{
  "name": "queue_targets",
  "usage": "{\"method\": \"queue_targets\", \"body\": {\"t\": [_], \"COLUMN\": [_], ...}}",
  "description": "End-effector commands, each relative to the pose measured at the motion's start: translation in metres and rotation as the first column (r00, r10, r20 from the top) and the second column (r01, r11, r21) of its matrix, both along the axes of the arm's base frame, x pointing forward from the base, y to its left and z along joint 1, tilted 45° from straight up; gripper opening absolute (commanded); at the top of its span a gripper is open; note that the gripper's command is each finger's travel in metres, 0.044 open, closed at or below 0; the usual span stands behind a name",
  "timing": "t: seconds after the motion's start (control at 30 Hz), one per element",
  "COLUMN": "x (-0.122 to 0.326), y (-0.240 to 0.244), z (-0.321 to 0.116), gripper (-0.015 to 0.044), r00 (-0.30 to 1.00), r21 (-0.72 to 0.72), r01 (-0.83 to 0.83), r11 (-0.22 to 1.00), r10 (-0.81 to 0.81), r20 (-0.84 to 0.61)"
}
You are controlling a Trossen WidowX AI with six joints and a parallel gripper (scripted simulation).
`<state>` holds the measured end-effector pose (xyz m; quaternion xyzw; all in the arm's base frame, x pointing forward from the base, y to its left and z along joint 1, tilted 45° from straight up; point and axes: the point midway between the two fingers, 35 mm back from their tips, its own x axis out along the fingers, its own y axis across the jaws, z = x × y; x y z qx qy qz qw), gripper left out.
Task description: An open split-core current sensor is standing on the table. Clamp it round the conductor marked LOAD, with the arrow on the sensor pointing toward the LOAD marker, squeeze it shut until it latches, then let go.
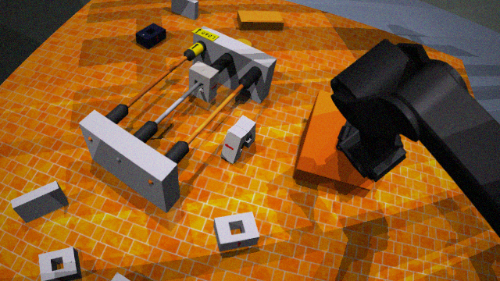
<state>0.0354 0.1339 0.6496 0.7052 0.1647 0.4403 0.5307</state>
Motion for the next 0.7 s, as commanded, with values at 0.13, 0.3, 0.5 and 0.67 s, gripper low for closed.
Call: {"method": "queue_targets", "body": {"t": [0.13,0.3,0.5,0.67], "x": [0.006,0.014,0.027,0.048], "y": [-0.002,0.001,0.014,0.028], "z": [0.002,0.001,-0.009,-0.025], "gripper": [0.0440,0.0440,0.0440,0.0440], "r00": [0.978,0.880,0.677,0.486], "r21": [0.020,0.046,0.048,0.036], "r01": [0.172,0.388,0.616,0.761], "r11": [0.985,0.921,0.786,0.647], "r10": [-0.173,-0.385,-0.559,-0.607], "r20": [0.114,0.278,0.479,0.629]}}
